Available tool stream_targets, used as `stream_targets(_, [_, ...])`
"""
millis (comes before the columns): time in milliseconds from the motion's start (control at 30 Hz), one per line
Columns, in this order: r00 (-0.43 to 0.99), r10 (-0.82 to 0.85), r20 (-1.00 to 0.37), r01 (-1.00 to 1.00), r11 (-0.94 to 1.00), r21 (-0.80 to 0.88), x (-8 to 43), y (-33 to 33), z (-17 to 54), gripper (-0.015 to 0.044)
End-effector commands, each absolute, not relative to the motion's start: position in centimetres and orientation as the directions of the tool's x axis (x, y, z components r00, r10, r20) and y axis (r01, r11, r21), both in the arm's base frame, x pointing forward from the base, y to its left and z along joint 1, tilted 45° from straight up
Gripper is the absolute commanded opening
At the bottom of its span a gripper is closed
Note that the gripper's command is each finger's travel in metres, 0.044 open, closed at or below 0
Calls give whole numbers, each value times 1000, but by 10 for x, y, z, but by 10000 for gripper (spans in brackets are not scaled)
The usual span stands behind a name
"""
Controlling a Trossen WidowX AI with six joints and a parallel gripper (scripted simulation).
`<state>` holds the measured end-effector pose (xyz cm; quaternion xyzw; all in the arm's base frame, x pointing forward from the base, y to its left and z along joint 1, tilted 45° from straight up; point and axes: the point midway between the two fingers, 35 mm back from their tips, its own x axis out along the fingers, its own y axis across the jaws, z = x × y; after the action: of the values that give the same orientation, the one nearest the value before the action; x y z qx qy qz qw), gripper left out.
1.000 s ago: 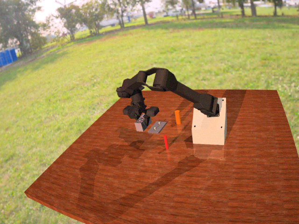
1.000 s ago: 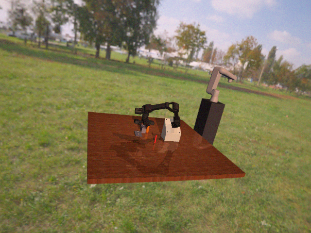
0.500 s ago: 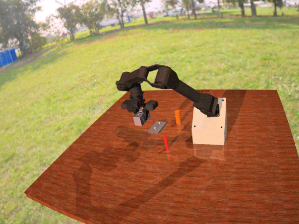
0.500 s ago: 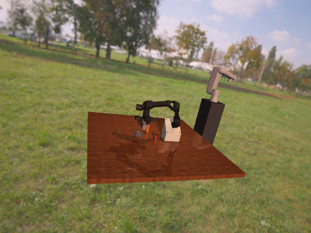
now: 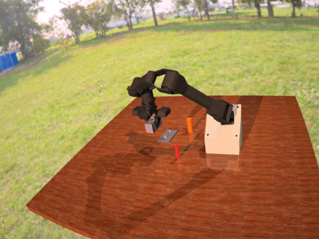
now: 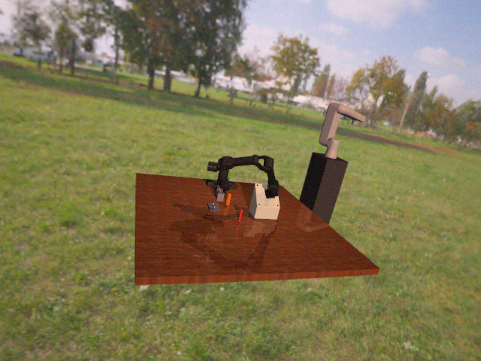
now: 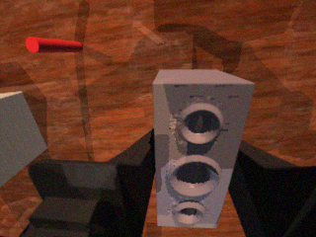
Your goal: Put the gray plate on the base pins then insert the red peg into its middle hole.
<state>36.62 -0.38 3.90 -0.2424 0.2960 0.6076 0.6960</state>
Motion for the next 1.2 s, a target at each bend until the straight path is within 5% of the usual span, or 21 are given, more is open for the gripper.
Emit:
stream_targets(0, [80, 701, -708, -989, 142, 29, 366, -9, 22, 0])
stream_targets(1167, [80, 701, -708, -989, 142, 29, 356, -36, -80, 0])
